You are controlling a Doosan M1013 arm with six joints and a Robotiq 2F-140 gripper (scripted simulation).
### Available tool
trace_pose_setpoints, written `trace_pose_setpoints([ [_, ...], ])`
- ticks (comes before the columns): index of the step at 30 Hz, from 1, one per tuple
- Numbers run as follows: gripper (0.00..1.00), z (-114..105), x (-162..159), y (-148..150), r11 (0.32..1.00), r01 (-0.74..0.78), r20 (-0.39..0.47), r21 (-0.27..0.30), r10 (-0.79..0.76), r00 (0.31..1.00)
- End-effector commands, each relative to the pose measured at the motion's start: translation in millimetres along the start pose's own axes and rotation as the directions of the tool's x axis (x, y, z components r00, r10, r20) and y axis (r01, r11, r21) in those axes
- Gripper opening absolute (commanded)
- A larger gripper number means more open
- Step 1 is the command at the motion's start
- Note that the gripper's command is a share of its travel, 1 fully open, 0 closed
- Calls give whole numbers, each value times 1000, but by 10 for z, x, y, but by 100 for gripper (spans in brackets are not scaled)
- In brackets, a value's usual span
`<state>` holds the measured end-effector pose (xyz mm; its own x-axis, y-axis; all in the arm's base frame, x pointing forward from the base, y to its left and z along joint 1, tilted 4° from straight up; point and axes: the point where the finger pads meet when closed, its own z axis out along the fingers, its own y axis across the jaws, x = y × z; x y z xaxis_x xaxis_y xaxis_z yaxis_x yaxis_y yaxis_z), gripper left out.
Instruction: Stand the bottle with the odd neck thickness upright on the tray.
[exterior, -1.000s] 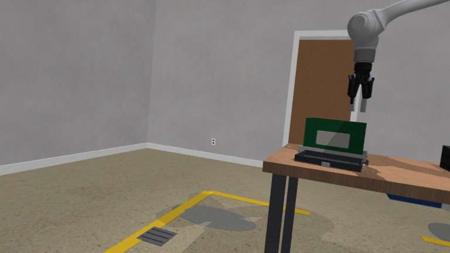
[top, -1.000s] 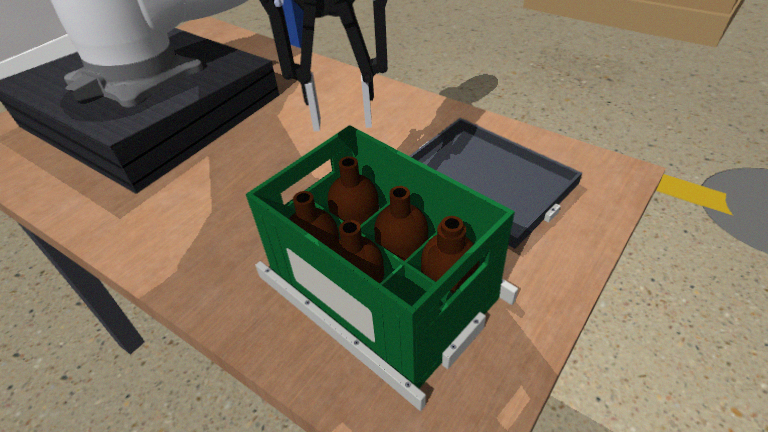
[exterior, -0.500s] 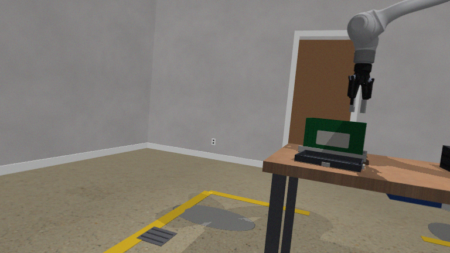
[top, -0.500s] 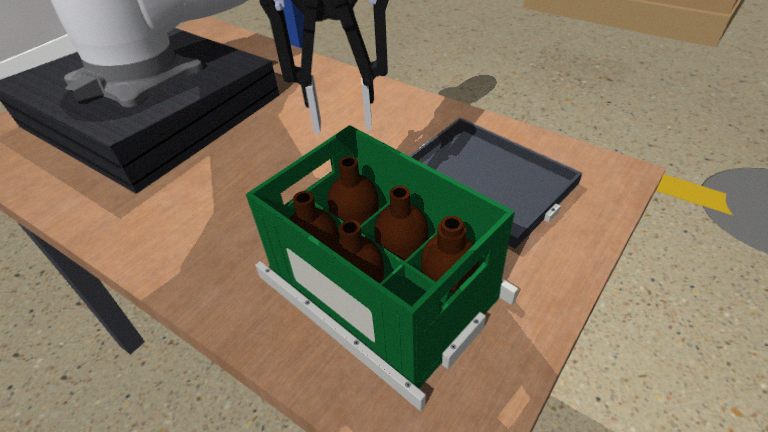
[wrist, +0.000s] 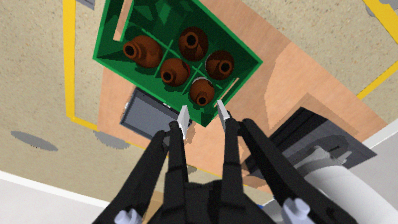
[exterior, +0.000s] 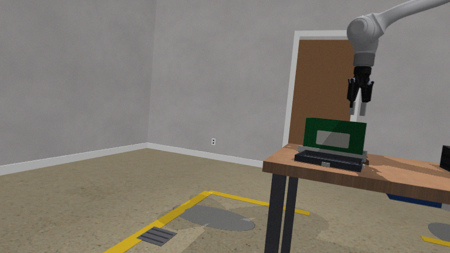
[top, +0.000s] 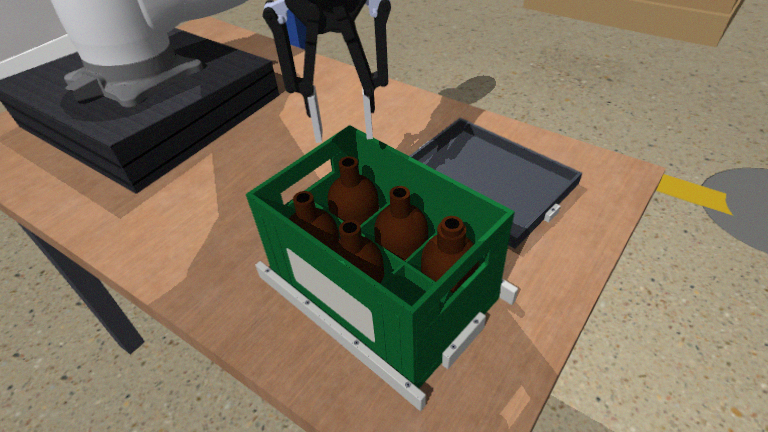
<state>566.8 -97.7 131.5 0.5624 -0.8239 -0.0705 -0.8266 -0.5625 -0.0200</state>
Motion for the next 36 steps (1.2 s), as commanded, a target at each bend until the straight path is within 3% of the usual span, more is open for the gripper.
trace_pose_setpoints([
  [1,38,42,0,0,1000,0,0,0,0,1000],
  [20,38,230,0,-1,1000,0,0,0,0,1000],
  [36,38,261,0,-1,1000,0,0,0,0,1000],
])
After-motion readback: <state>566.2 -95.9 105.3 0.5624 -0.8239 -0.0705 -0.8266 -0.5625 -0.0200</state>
